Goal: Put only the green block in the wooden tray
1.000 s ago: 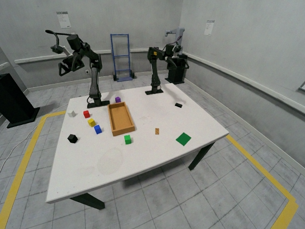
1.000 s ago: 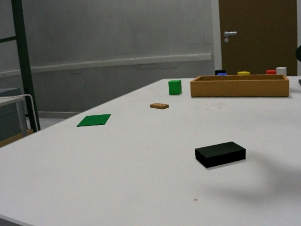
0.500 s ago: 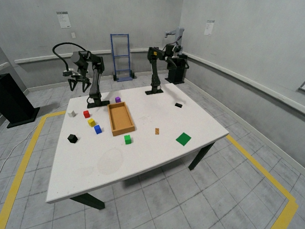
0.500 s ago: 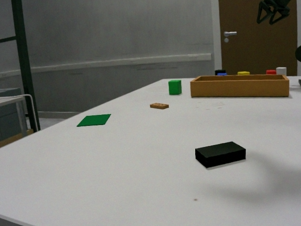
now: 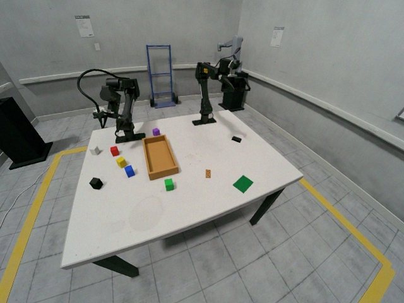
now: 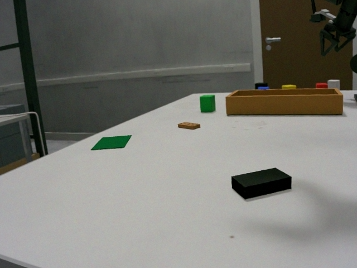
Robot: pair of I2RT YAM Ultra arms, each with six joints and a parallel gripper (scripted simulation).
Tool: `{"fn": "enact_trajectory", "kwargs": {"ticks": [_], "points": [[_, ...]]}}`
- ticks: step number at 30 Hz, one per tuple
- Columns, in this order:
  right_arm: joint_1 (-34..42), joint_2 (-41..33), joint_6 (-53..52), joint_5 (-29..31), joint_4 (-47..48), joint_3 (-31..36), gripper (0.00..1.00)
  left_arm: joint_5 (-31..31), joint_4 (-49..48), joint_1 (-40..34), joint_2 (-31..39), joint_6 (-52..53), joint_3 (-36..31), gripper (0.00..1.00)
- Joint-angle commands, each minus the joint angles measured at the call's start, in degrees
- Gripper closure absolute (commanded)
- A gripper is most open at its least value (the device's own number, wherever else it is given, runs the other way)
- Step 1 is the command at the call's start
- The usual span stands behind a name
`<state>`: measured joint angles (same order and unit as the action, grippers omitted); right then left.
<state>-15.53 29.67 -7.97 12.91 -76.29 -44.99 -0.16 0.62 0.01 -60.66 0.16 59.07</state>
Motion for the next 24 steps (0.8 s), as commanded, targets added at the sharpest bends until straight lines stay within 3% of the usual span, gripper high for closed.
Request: {"fn": "enact_trajectory", "kwargs": {"ticks": [1,8,17,24], "points": [[-0.02,-1.16,0.49,0.89,0.61,-0.65,0.0,0.09,-0.31,-0.01,0.34,-0.08,0.46,0.0],[0.87,-1.24,0.74,0.69,1.22,-1.25,0.0,0.09,-0.31,-0.01,0.34,-0.08,0.46,0.0],[10.47,-1.76,2.75,-1.22,2.38,0.98,0.0,0.09,-0.31,-0.01,0.34,-0.08,0.46,0.0],[26.45,-2.0,3.77,-1.93,3.31,2.36,0.0,0.09,-0.31,-0.01,0.34,-0.08,0.46,0.0]]}}
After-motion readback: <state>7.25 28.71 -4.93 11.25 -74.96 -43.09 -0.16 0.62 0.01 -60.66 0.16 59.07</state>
